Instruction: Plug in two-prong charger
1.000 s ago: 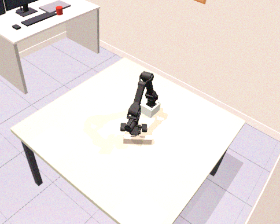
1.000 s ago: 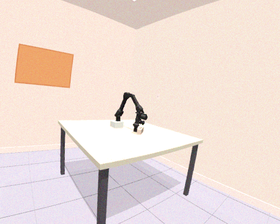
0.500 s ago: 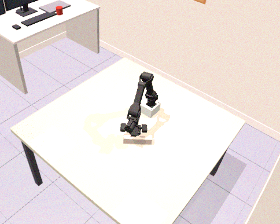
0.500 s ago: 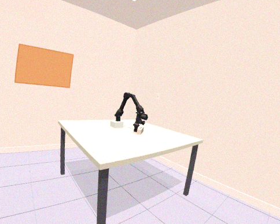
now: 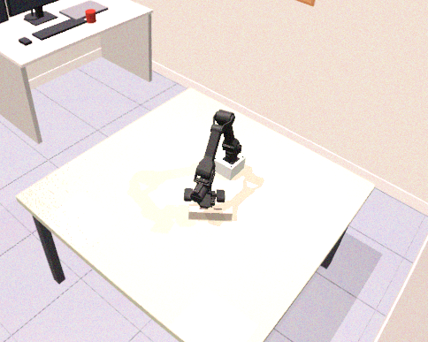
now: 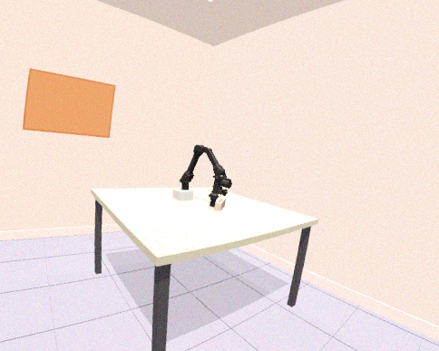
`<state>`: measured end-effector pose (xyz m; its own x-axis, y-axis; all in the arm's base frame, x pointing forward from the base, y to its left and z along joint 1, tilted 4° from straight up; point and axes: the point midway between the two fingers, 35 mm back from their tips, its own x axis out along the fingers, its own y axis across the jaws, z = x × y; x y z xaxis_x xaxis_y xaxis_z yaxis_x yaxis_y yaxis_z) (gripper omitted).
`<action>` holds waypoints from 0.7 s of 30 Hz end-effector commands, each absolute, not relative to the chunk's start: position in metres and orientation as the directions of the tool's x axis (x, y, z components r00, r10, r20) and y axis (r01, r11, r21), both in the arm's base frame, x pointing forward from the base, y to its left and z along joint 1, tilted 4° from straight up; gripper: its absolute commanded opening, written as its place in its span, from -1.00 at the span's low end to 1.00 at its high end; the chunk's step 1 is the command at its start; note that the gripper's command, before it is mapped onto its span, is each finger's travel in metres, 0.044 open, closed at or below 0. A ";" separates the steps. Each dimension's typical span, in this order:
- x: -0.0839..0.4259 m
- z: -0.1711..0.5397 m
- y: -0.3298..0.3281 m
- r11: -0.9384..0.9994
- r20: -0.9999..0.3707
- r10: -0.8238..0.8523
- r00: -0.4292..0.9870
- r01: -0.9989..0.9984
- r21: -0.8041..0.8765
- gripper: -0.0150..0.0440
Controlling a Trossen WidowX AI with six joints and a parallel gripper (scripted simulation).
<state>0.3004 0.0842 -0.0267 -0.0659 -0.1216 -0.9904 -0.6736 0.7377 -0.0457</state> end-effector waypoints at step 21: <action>0.305 -0.027 0.088 0.737 -0.994 -0.101 -0.039 -0.675 -0.049 -0.49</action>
